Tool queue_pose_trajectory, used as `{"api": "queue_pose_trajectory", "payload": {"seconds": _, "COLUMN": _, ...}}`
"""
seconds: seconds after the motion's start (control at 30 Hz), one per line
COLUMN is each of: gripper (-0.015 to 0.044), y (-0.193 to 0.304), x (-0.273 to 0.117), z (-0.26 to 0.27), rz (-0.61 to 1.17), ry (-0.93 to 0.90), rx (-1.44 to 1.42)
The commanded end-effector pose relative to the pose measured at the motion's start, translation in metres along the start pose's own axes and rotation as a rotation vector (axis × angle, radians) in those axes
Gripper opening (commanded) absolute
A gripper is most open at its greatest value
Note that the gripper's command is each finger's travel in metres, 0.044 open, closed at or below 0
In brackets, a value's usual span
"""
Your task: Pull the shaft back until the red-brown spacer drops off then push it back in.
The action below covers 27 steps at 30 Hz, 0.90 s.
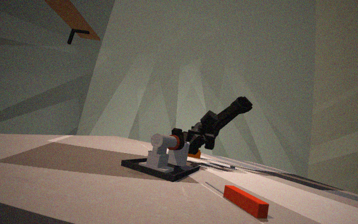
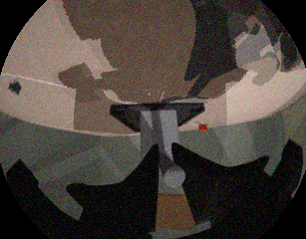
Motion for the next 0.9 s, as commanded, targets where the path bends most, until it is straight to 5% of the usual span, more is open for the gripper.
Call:
{"api": "queue_pose_trajectory", "payload": {"seconds": 0.0, "gripper": 0.0000, "y": -0.0002, "x": -0.0009, "z": 0.0004, "rz": 0.001, "ry": -0.002, "rx": 0.002}}
{"api": "queue_pose_trajectory", "payload": {"seconds": 0.87, "gripper": 0.0000, "y": -0.0019, "x": -0.0037, "z": 0.0006, "rz": 0.001, "ry": -0.002, "rx": 0.002}}
Point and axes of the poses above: the point midway between the two fingers, 35 mm back from their tips, its own x axis out along the fingers, its own z axis across the jaws, y = z × x, the point moved 7 cm from there along -x, back along the fingers, and after that the axes turned 7 degrees about x, right-handed, at the moved point
